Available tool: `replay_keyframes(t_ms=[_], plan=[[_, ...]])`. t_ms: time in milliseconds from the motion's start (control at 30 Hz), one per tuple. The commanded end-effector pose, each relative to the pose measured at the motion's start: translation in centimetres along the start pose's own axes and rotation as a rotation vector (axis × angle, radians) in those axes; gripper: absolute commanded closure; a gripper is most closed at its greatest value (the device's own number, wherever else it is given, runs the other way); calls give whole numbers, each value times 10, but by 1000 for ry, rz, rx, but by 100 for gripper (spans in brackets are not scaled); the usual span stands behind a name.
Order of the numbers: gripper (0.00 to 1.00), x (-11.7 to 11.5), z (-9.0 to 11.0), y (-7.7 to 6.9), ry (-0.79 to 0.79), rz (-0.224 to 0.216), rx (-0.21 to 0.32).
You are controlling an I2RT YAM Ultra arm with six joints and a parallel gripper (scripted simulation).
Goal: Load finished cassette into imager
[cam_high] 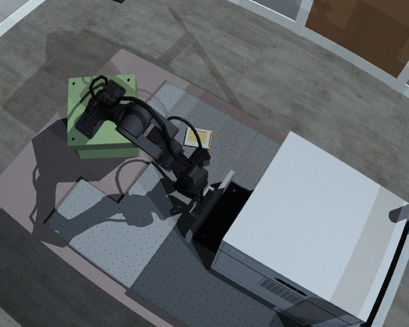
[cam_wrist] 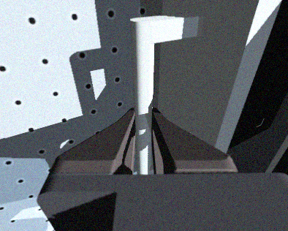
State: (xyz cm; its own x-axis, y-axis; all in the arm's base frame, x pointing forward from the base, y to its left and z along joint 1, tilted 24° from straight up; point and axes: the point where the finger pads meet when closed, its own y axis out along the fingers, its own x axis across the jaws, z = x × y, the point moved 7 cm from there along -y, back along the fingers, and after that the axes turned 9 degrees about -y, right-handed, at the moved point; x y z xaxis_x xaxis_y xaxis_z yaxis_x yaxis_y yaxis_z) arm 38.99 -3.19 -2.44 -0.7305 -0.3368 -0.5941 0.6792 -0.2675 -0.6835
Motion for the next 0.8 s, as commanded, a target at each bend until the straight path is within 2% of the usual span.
replay_keyframes(t_ms=[0, 100, 267, 300, 767], plan=[[100, -13, 1, -4, 6, -18, -1], [100, -17, 1, -6, 4, -116, -17], [100, -11, 1, -9, 4, -118, -18], [100, 8, -5, -13, -8, -157, -31], [100, 23, -4, -20, -2, -161, -27]])
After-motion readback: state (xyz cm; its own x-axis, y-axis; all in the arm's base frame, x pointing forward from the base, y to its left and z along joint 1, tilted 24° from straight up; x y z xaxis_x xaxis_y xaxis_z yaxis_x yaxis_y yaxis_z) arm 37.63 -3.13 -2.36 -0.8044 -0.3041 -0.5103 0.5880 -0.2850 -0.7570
